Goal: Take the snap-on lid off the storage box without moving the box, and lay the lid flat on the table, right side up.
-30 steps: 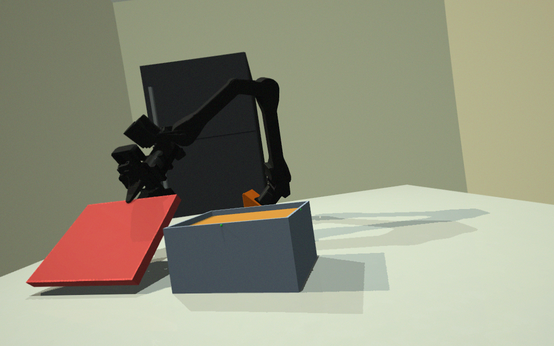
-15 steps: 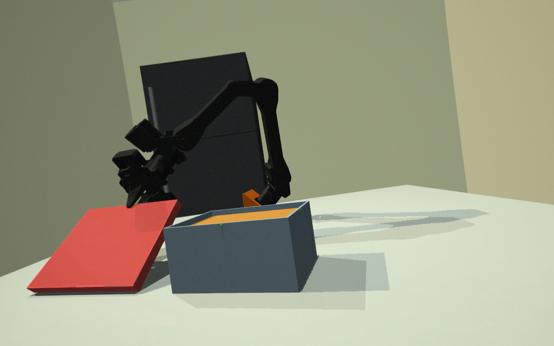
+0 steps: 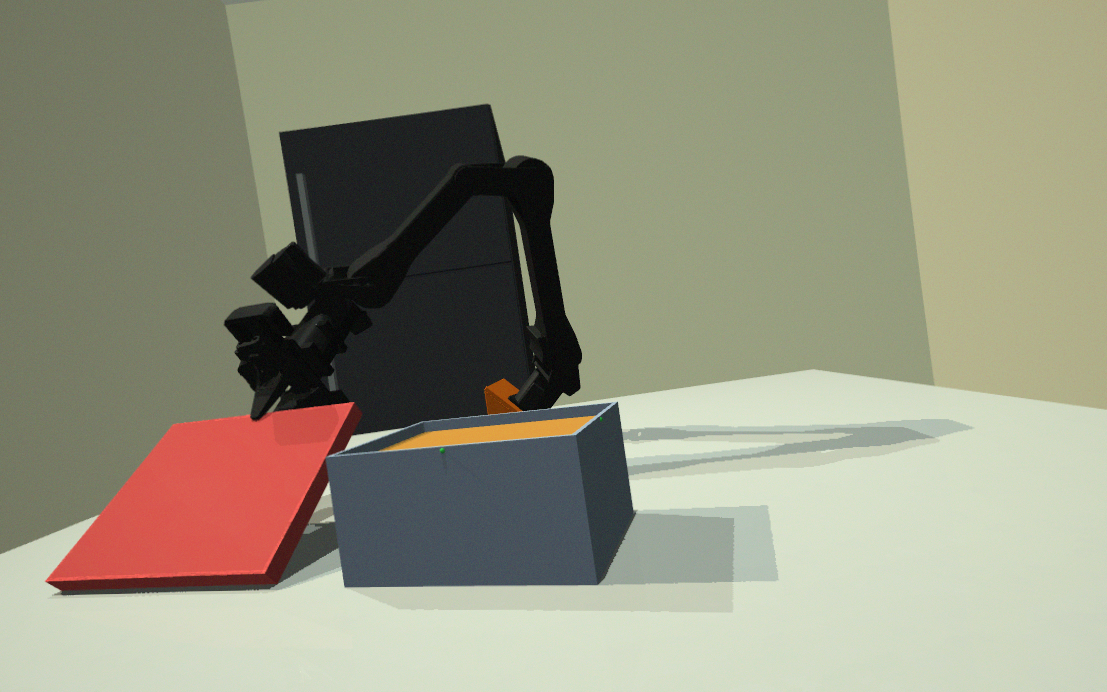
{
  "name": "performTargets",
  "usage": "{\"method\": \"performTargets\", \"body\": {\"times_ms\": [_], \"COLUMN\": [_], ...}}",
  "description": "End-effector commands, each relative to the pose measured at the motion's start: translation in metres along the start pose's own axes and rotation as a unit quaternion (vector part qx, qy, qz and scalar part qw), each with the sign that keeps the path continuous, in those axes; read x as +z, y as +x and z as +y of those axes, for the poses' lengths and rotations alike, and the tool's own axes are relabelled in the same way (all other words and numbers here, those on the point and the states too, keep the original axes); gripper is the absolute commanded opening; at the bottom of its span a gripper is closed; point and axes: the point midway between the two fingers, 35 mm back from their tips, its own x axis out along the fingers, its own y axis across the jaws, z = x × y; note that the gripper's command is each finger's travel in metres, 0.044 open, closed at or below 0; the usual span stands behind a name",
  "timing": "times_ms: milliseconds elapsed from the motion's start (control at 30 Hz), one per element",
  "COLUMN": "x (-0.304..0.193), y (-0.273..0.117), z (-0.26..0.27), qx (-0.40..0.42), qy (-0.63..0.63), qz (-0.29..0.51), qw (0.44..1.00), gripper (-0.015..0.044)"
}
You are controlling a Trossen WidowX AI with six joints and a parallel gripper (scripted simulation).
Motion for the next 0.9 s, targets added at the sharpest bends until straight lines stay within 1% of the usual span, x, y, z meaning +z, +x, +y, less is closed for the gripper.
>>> {"method": "performTargets", "body": {"times_ms": [0,867], "x": [-0.002,-0.003], "y": [0.006,0.019], "z": [-0.007,-0.024], "qx": [-0.007,-0.007], "qy": [0.003,0.003], "qz": [0.002,0.002], "qw": [1.0,1.0], "gripper": [0.0,0.0]}}
